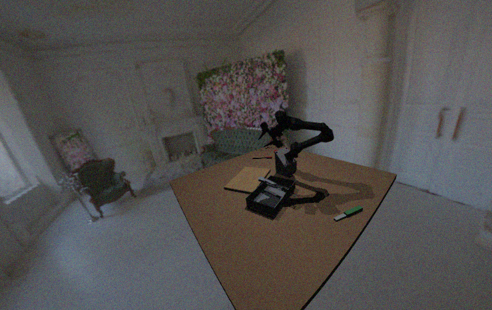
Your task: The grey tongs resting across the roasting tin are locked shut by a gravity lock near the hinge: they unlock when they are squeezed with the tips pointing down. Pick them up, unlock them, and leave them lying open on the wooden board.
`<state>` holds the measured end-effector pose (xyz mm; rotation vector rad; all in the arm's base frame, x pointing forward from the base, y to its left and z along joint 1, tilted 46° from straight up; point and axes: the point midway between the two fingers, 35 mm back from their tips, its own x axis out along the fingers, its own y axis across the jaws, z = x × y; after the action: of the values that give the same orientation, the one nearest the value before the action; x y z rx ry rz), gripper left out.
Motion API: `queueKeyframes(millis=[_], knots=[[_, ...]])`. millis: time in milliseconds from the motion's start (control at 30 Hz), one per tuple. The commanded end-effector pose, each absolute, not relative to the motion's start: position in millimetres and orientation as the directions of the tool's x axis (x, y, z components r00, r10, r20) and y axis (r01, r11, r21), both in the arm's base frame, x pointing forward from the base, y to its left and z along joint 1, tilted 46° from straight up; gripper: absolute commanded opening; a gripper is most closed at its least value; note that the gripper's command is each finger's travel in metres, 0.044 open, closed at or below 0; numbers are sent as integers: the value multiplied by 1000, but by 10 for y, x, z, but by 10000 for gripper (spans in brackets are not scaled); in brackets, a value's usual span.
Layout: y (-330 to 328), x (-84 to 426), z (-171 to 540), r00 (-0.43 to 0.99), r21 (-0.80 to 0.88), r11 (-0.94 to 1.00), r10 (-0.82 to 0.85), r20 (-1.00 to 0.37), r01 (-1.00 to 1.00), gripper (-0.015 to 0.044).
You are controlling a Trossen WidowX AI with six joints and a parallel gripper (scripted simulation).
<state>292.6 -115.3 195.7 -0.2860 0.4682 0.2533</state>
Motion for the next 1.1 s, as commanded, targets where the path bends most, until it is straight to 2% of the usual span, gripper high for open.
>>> queueKeyframes(millis=[0, 233, 433, 1067], knots=[[-639, 3060, 1776, 814, -280, 826, 318, -486, -490, 260], [447, 3049, 1521, 655, -434, 490, 578, -487, -756, 260], [1222, 2772, 1331, 479, -540, 178, 729, -489, -823, 260], [1265, 2840, 1253, 472, -543, 167, 732, -491, -823, 260]])
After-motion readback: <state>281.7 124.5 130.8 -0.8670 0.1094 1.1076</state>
